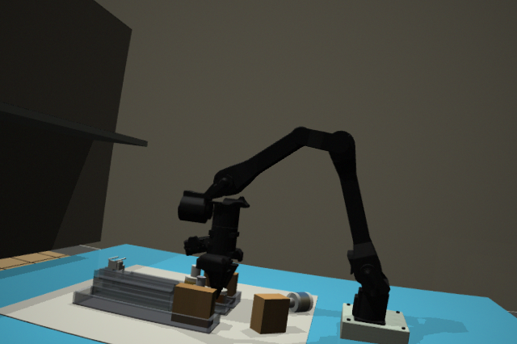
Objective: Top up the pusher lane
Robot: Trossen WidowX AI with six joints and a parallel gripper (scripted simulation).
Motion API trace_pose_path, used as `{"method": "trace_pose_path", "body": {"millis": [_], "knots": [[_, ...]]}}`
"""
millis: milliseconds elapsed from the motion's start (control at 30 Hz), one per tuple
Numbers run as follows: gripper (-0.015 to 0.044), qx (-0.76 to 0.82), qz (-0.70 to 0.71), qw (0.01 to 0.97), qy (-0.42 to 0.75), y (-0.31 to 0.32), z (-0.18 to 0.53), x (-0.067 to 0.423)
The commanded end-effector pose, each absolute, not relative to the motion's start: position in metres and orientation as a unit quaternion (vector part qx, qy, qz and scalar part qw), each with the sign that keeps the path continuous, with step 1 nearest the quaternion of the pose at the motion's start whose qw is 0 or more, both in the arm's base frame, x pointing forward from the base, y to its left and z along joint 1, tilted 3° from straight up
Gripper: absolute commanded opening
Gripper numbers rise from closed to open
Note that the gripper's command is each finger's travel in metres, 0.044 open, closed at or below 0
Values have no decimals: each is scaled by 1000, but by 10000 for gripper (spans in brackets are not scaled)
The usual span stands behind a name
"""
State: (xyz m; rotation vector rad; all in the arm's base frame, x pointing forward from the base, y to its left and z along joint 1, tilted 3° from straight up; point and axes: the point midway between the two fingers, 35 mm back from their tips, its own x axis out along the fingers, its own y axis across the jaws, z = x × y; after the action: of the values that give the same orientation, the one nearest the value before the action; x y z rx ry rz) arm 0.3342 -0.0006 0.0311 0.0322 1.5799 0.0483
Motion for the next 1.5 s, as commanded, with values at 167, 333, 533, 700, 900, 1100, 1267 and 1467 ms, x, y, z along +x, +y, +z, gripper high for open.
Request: {"method": "trace_pose_path", "body": {"millis": [167,333,533,700,900,1100,1267,1467], "knots": [[0,17,22,710,704,0,29,337],[0,17,22,710,704,0,29,336],[0,17,22,710,704,0,29,335],[0,17,22,710,704,0,29,335],[0,17,22,710,704,0,29,334],[0,17,22,710,704,0,29,333],[0,17,22,710,704,0,29,332],[0,17,22,710,704,0,29,331]]}}
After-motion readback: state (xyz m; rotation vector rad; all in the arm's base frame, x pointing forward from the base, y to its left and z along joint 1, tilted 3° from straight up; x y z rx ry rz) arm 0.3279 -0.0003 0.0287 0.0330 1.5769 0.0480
